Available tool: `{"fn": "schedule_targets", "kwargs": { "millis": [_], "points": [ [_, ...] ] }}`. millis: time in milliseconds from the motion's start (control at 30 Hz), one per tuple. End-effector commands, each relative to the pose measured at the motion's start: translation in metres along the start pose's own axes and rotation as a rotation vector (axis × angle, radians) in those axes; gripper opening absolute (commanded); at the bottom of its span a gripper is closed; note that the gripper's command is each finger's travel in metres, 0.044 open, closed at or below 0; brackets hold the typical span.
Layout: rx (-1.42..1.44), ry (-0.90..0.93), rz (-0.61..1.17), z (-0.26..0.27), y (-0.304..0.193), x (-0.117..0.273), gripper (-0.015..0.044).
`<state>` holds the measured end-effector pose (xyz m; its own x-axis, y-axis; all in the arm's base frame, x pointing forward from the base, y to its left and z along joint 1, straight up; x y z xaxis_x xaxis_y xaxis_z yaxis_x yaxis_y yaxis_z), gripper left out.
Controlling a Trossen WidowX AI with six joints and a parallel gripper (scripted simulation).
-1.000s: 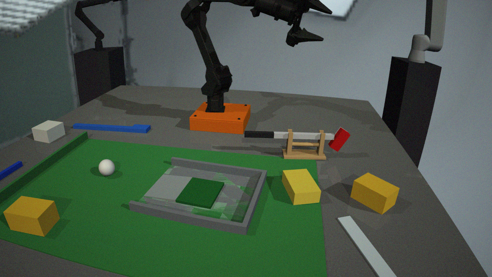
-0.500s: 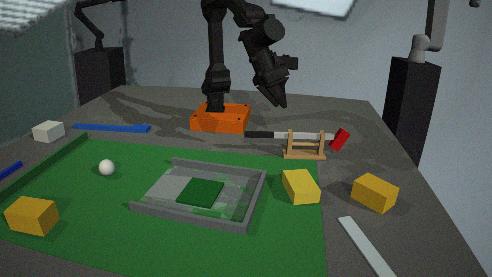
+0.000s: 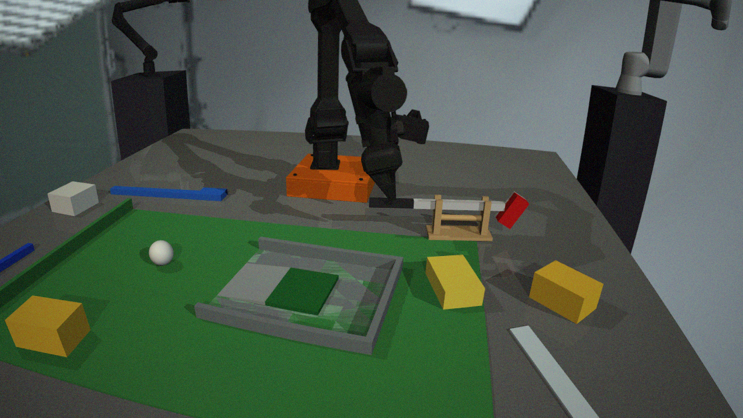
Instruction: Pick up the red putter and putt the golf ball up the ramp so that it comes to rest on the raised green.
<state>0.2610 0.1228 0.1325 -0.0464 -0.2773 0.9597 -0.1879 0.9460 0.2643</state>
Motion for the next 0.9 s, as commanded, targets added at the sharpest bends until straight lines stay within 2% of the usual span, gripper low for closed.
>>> {"fn": "schedule_targets", "kwargs": {
  "millis": [0, 267, 867],
  "points": [
    [-0.005, 0.020, 0.006, 0.003, -0.003, -0.011, 0.0440],
    [-0.005, 0.020, 0.006, 0.004, -0.009, -0.032, 0.0440],
    [-0.005, 0.020, 0.006, 0.005, -0.013, -0.050, 0.0440]
  ]
}}
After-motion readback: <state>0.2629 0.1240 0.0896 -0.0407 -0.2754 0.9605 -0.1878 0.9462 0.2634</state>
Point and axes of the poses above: the point midway between the two fingers, 35 mm back from their tips, its own x axis back along the fingers, its own z axis across the jaws, y = z × x, the point moved 5 cm from there along x, back along the fingers, and after that the axes turned 10 degrees about x, right-handed, at the moved point
